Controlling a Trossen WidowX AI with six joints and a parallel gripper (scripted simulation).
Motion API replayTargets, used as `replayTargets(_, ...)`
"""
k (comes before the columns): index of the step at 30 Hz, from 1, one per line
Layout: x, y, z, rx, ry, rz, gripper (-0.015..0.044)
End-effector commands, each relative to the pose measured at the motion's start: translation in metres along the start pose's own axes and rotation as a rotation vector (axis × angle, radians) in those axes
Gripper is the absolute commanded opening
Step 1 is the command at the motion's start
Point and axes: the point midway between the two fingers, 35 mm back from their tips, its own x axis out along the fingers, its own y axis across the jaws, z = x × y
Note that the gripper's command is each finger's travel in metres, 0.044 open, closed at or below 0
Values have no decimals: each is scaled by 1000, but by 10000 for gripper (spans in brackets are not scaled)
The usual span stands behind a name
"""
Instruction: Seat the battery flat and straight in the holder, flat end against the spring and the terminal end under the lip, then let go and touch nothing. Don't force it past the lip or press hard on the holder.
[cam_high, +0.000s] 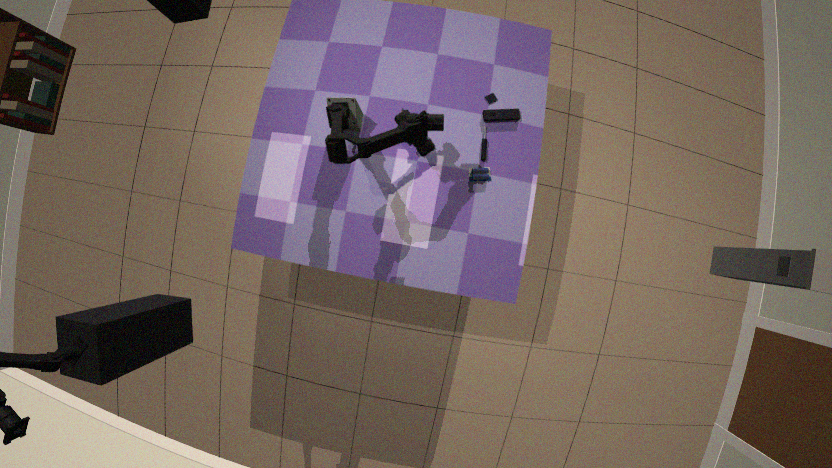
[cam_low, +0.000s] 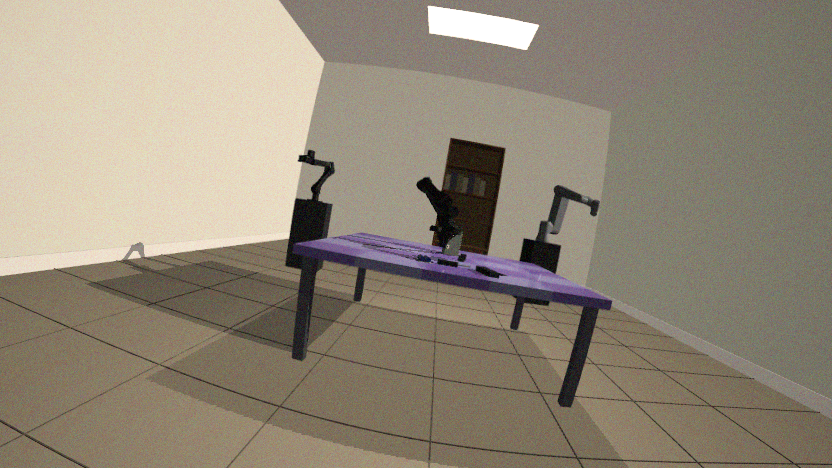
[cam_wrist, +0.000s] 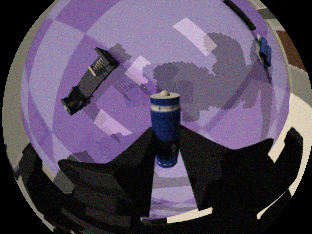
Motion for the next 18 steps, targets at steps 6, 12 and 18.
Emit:
replayTargets(6,-6,28,20,-569,-12,9,71)
replayTargets(12,-10,46,31,-936,-17,10,71)
replayTargets(18,-14,64,40,-1303,-18,8,71)
